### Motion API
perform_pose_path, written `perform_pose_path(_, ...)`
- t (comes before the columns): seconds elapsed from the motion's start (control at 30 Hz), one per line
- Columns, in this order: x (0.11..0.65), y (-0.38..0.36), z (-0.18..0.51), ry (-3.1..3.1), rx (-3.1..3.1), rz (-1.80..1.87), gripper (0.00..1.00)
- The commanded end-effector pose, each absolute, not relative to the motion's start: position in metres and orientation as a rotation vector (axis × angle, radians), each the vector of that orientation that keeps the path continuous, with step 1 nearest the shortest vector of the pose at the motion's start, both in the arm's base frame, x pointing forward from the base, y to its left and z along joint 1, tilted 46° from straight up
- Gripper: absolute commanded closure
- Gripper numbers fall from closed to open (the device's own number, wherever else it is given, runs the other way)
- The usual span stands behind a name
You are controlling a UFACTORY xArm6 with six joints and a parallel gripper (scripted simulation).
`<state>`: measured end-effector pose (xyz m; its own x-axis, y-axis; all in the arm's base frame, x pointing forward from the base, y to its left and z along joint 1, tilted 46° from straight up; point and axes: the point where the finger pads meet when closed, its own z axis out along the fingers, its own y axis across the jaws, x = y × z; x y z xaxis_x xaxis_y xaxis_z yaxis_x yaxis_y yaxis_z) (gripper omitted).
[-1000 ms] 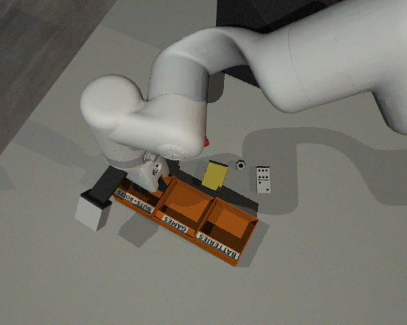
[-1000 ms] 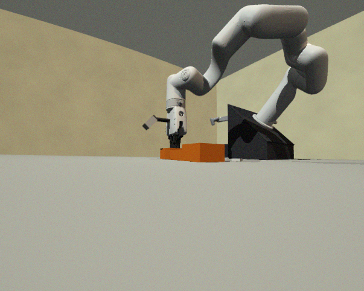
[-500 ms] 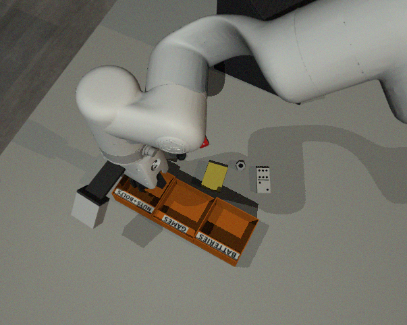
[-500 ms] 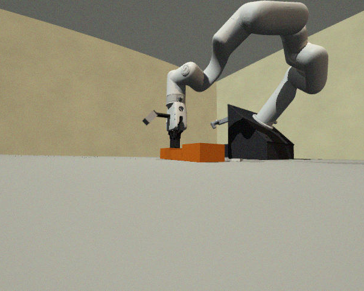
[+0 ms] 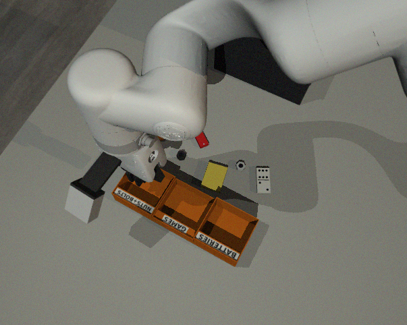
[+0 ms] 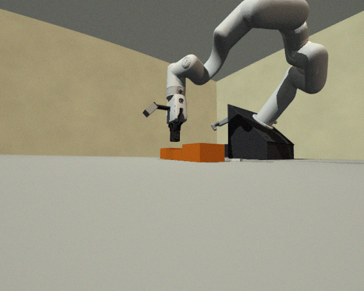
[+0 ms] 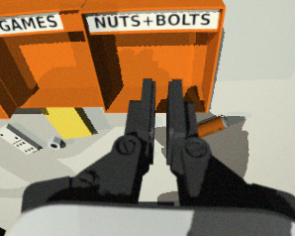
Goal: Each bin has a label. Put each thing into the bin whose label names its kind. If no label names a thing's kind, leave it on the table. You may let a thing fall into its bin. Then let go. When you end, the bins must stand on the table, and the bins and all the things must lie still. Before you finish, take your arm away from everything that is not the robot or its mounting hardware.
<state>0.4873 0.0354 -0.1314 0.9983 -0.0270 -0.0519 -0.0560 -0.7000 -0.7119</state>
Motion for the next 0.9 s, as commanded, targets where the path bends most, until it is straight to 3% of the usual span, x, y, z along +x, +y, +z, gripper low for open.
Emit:
perform_pose_path(0.0,0.488,0.028,-0.124,0.057,-2.347,0.045,0.93)
perform_pose_path(0.87,0.494,0.086,-0.064,0.058,-2.347,0.045,0.93)
